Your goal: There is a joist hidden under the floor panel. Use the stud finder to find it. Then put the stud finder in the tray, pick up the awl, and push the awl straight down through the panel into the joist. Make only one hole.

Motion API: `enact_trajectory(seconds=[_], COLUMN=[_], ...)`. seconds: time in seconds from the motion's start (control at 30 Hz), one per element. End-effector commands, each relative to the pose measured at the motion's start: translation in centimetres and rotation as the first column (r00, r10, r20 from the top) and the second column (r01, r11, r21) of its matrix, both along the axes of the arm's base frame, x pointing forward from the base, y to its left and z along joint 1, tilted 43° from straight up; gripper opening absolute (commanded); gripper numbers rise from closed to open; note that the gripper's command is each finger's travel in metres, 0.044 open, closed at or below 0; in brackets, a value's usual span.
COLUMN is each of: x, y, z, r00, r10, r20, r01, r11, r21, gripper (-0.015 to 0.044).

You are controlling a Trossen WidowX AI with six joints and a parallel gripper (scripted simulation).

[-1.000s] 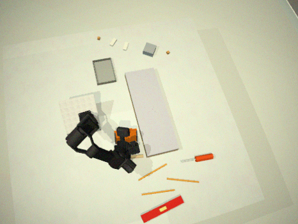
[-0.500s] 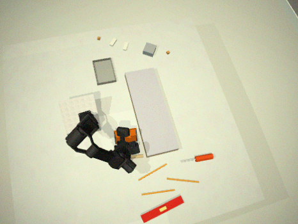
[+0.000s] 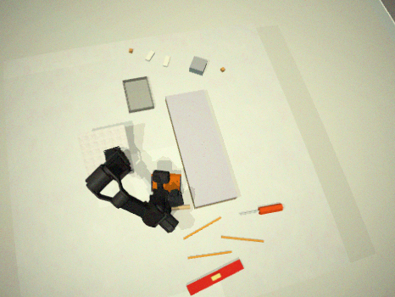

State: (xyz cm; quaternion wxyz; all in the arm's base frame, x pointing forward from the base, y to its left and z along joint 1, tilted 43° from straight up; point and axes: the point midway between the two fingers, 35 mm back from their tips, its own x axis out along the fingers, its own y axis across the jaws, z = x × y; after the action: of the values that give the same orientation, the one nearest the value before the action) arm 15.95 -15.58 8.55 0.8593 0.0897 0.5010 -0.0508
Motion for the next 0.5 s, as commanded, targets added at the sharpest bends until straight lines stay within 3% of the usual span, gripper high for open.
enact_trajectory(seconds=[0.0, 0.23, 0.47], x=[-0.2, -0.3, -0.7], y=[-0.2, 0.1, 2.9], z=[1.1, 2.8, 10.7], r00=[1.0, 1.0, 1.0], r10=[0.005, 0.004, 0.0], r20=[0.011, 0.009, 0.004], r01=[-0.004, -0.004, 0.0], r11=[1.0, 1.0, 1.0], r21=[-0.012, -0.012, -0.005], gripper=[0.044, 0.044, 0.044])
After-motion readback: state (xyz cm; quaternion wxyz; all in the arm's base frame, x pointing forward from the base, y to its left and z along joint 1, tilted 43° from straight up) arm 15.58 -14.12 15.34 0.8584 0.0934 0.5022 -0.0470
